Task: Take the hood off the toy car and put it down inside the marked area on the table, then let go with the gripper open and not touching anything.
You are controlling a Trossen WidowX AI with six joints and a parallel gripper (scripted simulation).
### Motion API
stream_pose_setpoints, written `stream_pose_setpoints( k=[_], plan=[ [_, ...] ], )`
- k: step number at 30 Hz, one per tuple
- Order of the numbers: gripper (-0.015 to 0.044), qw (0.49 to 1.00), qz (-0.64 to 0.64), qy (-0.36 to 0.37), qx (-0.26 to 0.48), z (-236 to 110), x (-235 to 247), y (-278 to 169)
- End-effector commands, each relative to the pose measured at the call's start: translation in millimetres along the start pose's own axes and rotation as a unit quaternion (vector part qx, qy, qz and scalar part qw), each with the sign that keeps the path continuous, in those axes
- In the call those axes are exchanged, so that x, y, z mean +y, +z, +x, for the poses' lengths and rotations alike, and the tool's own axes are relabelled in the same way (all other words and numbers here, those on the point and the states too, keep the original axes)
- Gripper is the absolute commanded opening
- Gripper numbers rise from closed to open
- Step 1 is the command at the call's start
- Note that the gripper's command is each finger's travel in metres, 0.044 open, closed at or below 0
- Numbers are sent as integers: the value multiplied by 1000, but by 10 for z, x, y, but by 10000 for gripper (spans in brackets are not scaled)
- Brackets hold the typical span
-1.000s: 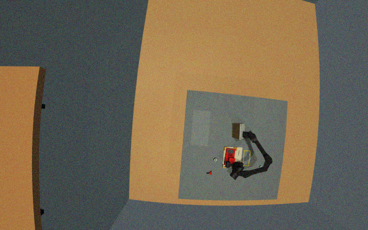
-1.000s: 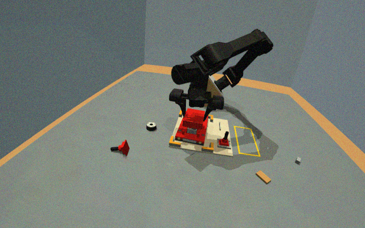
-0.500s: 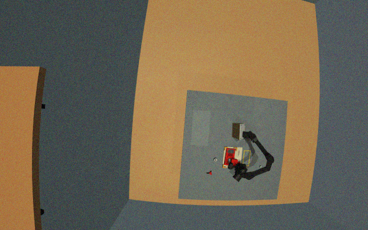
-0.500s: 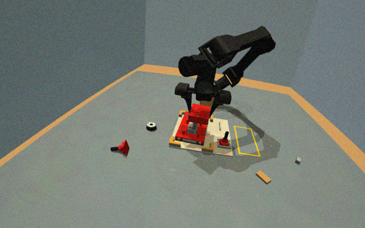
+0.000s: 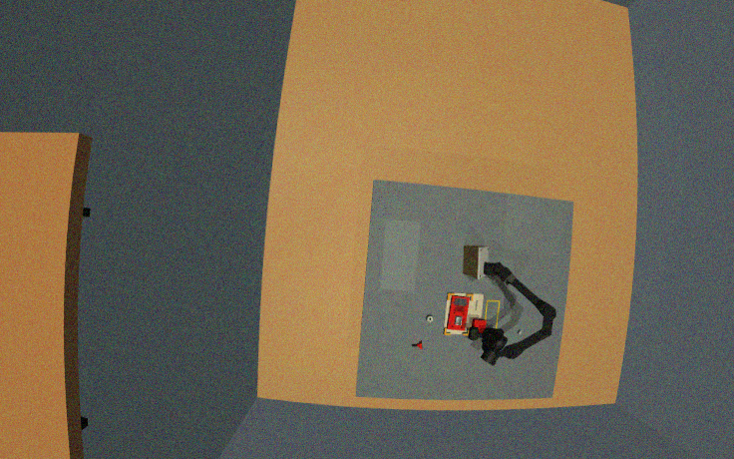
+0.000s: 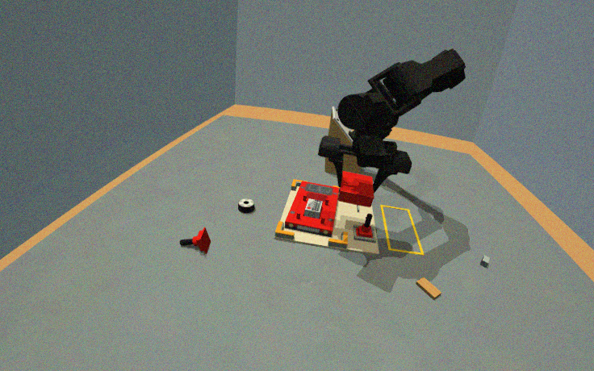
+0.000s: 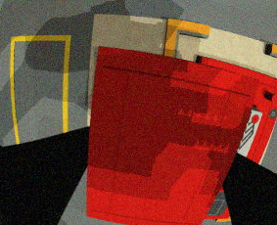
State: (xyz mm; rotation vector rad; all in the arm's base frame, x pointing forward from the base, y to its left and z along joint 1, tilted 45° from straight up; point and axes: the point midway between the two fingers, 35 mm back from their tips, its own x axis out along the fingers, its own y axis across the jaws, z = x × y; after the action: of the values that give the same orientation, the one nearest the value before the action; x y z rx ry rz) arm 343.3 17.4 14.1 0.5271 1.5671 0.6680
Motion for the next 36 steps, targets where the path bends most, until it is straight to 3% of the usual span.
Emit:
stream_pose_setpoints(
  k=[1, 26, 36],
  plan=[
    [0, 1000, 3, 2, -1, -14, 168, -32],
    [0, 1000, -2, 10, 0, -41, 1235, -338],
    [0, 1000, -3, 12, 1, -29, 1369, -409]
  ],
)
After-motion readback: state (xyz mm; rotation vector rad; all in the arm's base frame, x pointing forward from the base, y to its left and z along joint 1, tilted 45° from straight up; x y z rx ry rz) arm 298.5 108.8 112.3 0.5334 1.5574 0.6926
